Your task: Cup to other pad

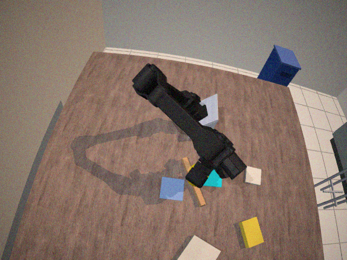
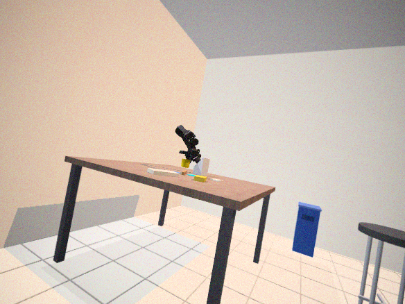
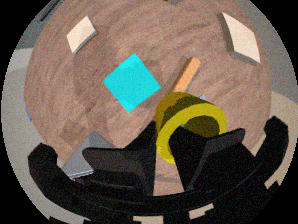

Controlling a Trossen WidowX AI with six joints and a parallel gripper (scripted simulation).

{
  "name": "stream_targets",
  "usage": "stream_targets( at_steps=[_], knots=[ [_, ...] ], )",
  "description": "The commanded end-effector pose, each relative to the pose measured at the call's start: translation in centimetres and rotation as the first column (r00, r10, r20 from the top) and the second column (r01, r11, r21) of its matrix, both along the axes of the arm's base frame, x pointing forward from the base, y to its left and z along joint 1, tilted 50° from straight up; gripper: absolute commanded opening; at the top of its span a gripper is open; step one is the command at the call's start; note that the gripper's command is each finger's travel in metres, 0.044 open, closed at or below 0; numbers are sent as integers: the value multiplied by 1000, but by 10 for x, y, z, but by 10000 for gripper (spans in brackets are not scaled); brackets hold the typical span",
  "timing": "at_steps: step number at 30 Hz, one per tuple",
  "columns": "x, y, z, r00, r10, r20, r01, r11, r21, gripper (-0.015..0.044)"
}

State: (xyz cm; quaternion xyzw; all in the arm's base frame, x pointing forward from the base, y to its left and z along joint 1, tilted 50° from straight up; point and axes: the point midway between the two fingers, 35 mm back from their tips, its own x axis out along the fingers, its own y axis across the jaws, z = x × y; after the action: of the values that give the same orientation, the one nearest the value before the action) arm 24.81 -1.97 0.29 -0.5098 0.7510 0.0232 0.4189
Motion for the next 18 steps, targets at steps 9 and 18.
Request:
stream_targets(
  at_steps=[9, 18],
  knots=[
    [-11, 23, -23, 1000, -3, -2, 3, 1000, 4, 0],
    [-19, 40, -40, 1000, -3, -2, 3, 1000, 5, 0]
  ],
)
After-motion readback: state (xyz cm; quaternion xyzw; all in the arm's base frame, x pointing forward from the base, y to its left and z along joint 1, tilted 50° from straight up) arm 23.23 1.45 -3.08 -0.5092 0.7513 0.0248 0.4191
